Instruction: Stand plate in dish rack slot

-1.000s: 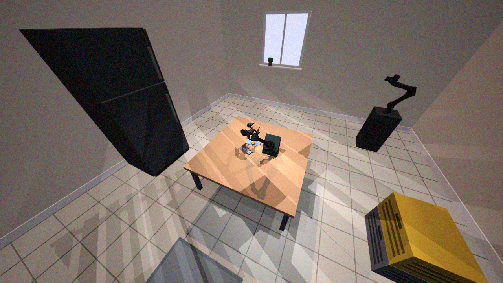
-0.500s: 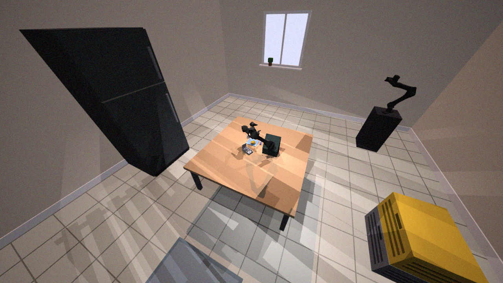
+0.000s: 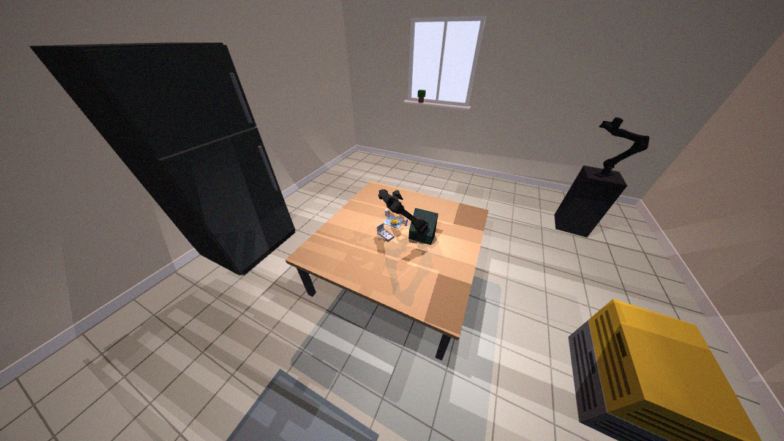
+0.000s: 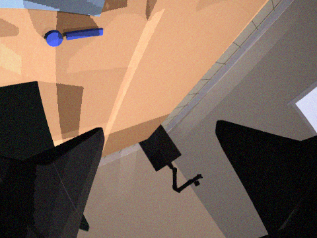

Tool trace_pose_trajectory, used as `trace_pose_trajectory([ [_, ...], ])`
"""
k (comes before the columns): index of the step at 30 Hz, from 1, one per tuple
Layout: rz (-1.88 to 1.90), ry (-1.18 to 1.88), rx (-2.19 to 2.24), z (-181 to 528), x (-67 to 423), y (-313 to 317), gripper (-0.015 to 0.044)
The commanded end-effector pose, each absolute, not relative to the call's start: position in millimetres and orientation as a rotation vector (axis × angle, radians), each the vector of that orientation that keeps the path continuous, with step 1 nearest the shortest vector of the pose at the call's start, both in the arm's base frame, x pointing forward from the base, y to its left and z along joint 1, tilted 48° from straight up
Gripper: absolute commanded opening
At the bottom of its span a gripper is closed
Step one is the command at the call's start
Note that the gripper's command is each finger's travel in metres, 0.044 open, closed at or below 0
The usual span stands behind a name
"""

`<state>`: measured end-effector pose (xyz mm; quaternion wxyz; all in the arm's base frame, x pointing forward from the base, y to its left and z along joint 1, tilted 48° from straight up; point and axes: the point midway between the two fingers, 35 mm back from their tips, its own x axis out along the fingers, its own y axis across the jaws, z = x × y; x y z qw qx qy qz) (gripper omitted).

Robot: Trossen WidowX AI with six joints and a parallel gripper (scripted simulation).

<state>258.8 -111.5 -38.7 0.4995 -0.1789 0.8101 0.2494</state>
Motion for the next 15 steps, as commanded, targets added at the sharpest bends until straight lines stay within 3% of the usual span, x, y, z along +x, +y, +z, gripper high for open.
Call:
trace_pose_trajectory([
  [1, 0.62, 1.929, -0.309, -41, 261, -107, 0.04],
  [15, 0.672, 1.742, 0.184, -36, 281, -90, 0.04],
])
